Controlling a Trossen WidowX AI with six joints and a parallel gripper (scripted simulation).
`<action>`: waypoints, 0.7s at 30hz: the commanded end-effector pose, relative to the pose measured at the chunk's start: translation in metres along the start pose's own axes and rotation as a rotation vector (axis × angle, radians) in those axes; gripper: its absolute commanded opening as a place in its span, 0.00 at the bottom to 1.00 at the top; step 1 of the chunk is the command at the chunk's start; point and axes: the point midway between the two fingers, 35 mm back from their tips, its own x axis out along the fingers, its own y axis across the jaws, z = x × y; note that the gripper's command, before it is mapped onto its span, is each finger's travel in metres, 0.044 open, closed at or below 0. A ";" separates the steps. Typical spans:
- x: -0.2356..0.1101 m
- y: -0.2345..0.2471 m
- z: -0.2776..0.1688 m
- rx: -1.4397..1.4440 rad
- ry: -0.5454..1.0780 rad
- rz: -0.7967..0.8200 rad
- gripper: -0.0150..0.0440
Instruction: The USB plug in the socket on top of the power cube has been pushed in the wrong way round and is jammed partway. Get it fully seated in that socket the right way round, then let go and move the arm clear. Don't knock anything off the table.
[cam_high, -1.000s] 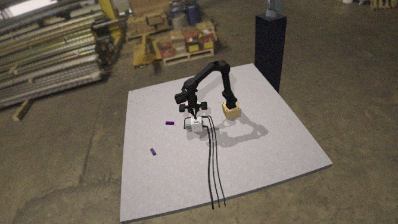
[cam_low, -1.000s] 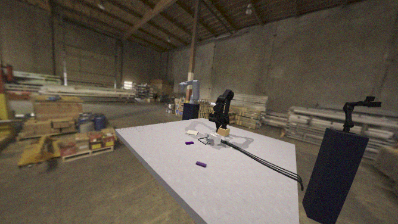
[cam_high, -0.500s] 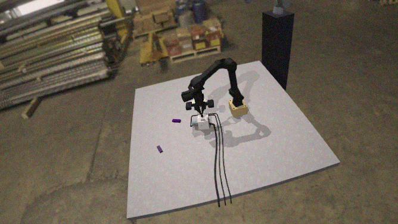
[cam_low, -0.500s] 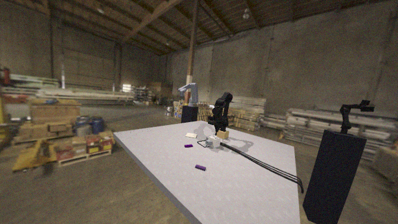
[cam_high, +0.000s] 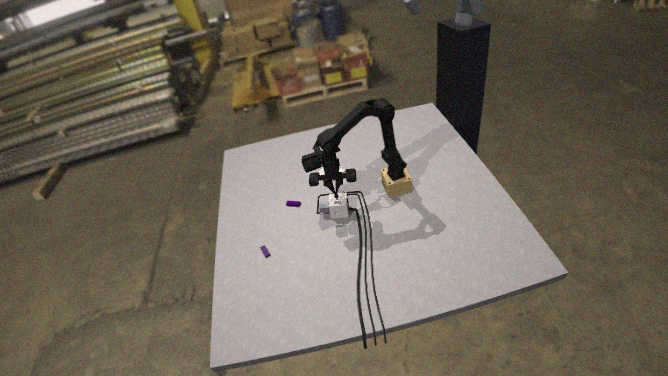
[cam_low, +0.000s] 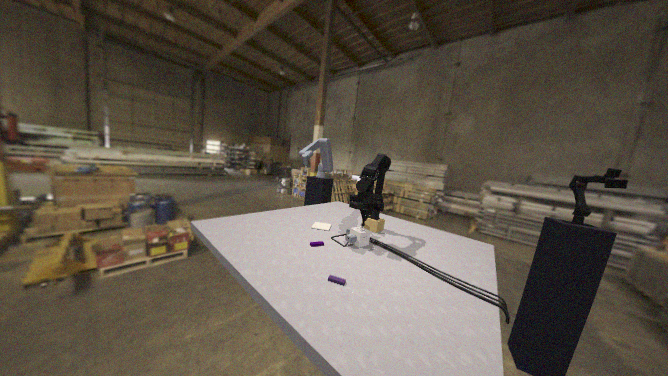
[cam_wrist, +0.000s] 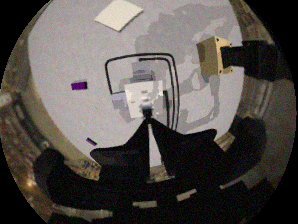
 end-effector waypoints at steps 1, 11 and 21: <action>0.001 -0.001 -0.001 0.004 0.009 -0.002 0.25; 0.002 -0.001 -0.001 0.006 0.018 -0.002 0.25; 0.003 0.000 -0.002 0.008 0.027 -0.001 0.25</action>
